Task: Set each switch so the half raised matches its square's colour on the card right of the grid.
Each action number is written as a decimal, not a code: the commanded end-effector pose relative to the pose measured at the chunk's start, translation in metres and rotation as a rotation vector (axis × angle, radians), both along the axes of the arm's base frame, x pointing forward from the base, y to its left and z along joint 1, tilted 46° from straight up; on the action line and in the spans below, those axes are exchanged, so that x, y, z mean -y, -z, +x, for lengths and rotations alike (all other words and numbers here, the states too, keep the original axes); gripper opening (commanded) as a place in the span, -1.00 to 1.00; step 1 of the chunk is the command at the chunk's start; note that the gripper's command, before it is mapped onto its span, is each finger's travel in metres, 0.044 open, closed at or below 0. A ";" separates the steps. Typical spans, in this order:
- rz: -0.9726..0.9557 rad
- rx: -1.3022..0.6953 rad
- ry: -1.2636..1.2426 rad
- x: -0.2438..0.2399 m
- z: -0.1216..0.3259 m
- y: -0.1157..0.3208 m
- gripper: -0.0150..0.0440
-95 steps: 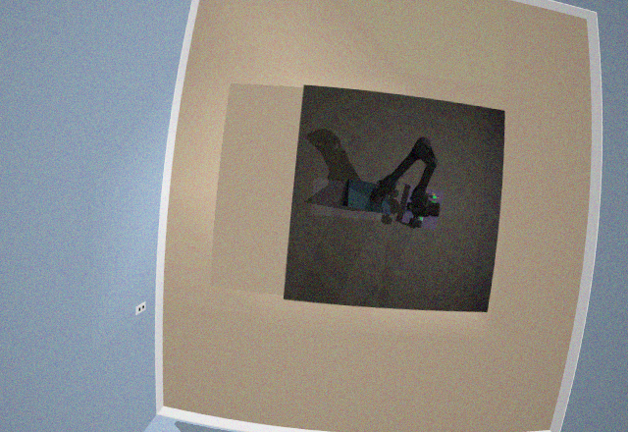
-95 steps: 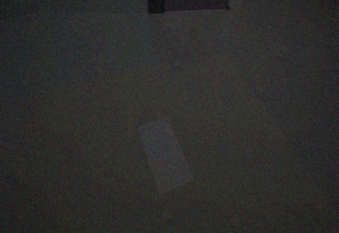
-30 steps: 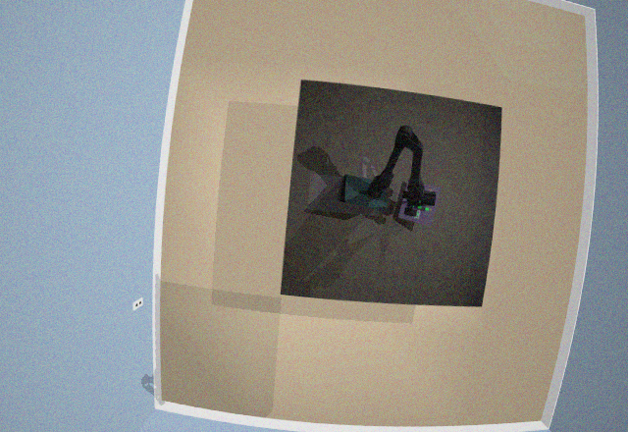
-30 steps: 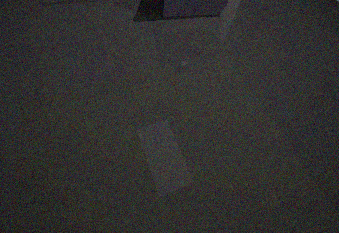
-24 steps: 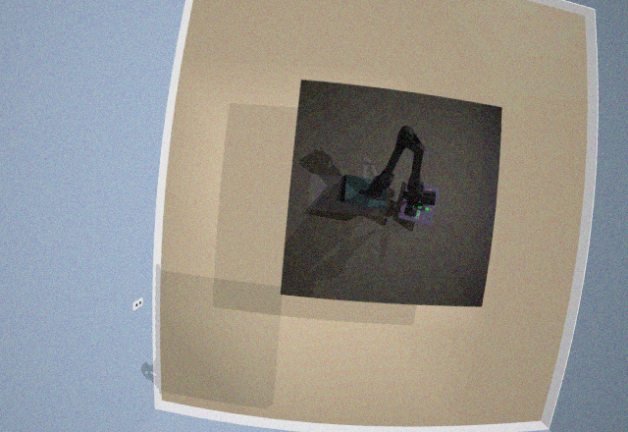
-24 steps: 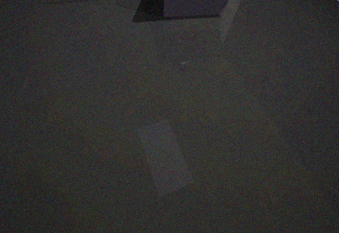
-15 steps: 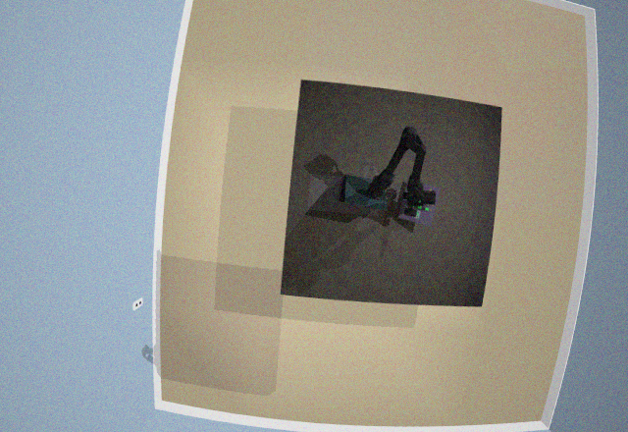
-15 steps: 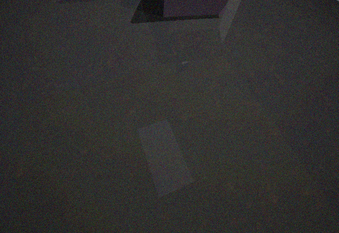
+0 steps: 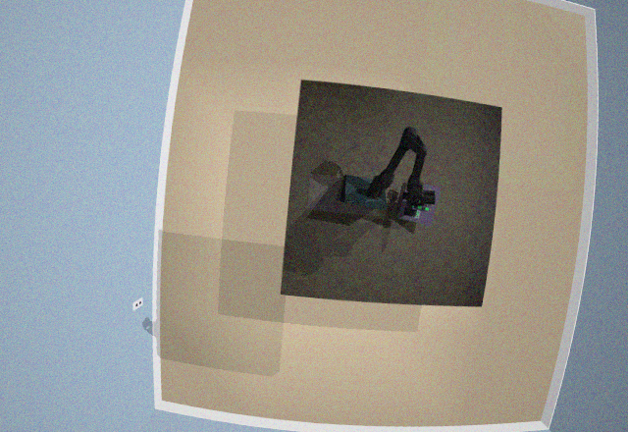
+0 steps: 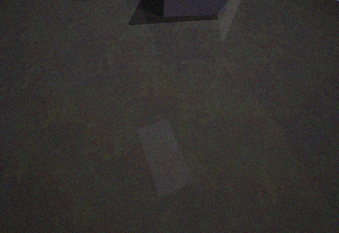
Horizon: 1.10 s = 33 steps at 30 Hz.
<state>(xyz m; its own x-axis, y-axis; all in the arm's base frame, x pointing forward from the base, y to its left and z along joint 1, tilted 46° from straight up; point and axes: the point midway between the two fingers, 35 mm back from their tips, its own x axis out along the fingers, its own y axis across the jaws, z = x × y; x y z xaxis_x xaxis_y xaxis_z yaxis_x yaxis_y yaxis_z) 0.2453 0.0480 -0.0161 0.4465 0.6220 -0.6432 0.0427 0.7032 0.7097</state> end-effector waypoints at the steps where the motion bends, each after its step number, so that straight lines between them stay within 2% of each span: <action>1: 0.001 -0.008 0.005 0.000 -0.002 0.001 -0.49; 33: 0.001 -0.008 0.005 -0.002 0.000 0.003 -0.49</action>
<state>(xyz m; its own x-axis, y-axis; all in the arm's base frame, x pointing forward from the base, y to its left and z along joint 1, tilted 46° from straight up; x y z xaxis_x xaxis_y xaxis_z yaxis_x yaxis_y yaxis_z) 0.2467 0.0495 -0.0178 0.4476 0.6219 -0.6426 0.0429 0.7028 0.7100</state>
